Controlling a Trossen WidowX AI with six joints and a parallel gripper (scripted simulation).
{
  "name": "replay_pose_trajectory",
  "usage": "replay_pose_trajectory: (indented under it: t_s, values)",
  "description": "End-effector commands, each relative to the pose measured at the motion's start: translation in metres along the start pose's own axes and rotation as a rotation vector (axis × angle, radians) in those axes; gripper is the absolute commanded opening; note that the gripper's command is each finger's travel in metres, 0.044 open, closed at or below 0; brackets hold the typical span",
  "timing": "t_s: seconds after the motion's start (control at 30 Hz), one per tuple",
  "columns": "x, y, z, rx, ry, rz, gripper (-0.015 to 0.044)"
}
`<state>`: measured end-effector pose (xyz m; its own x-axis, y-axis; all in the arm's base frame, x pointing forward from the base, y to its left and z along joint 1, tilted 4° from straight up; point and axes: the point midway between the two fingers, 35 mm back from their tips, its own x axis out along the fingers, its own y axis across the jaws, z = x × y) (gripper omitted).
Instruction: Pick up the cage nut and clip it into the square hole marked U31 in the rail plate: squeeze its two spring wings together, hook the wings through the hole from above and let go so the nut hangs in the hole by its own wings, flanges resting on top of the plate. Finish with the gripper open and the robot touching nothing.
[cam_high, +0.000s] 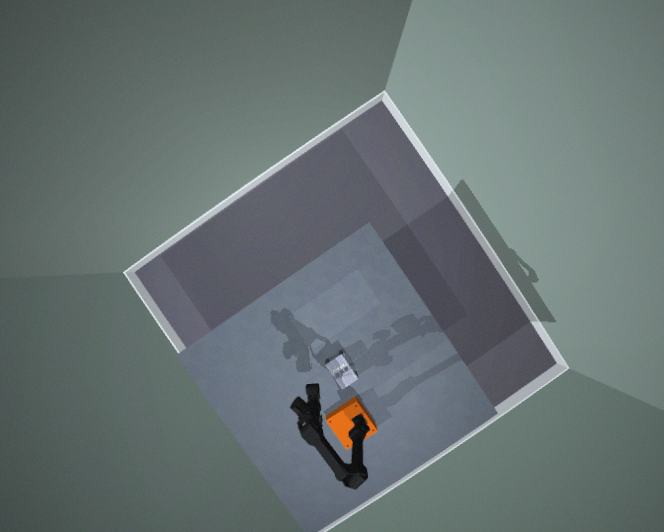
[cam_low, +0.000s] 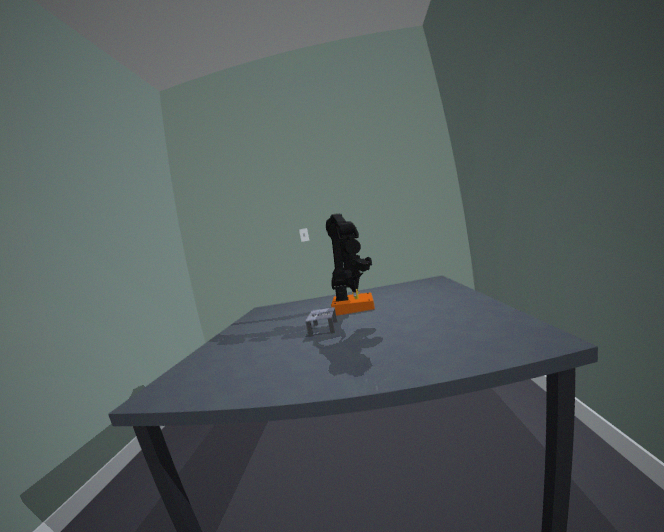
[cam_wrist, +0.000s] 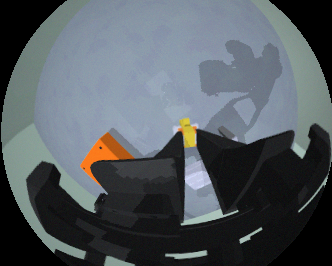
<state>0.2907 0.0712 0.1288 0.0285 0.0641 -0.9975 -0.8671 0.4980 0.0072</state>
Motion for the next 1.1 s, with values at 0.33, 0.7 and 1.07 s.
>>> replay_pose_trajectory:
  t_s: [0.33, 0.7, 1.07]
  values:
    - [0.0, -0.037, -0.056, 0.529, 0.005, -0.002, 0.0036]
    - [0.0, -0.058, -0.108, 0.971, 0.007, -0.006, 0.0036]
    - [0.004, -0.061, -0.12, 1.071, 0.01, -0.005, 0.0036]
